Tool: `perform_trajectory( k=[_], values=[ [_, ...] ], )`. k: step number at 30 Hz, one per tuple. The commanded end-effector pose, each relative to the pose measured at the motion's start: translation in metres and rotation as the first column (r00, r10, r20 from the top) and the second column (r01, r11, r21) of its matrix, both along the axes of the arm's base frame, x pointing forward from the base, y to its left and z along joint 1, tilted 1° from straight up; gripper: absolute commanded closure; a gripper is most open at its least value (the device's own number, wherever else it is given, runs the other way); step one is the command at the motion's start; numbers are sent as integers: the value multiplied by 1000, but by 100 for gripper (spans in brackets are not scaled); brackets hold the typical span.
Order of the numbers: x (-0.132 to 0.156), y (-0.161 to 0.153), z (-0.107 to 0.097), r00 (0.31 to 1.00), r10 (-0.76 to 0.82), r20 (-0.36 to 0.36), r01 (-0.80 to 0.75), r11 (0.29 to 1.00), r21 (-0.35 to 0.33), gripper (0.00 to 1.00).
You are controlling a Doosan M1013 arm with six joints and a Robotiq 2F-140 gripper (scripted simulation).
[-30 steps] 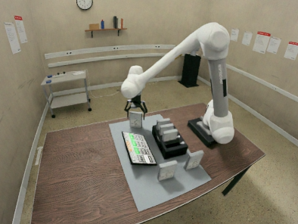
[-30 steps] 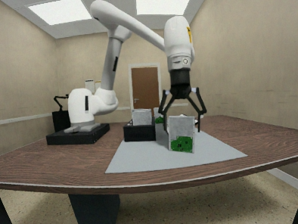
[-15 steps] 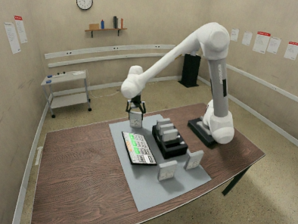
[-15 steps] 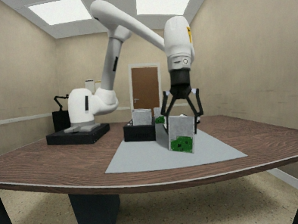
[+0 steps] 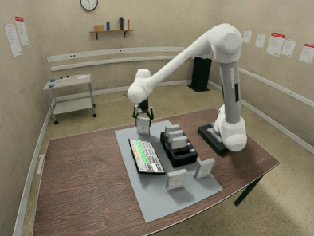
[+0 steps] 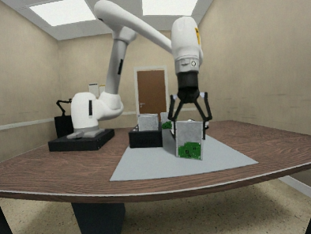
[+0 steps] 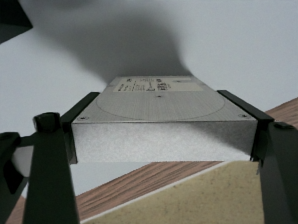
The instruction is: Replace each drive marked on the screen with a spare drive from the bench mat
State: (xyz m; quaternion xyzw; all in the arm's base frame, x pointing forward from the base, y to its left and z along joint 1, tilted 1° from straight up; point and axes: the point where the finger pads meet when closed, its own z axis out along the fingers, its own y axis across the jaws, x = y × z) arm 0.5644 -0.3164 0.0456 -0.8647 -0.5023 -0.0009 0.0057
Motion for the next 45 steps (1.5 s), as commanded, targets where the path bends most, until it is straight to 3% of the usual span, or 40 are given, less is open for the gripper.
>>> perform_trajectory(
  k=[1,19,20,45],
  values=[
    [0,0,1,1000,0,1,0,1000,0,28],
    [0,0,2,1000,0,1,0,1000,0,30],
    [0,0,2,1000,0,1,0,1000,0,90],
    [0,0,6,1000,0,1,0,1000,0,90]
  ],
)
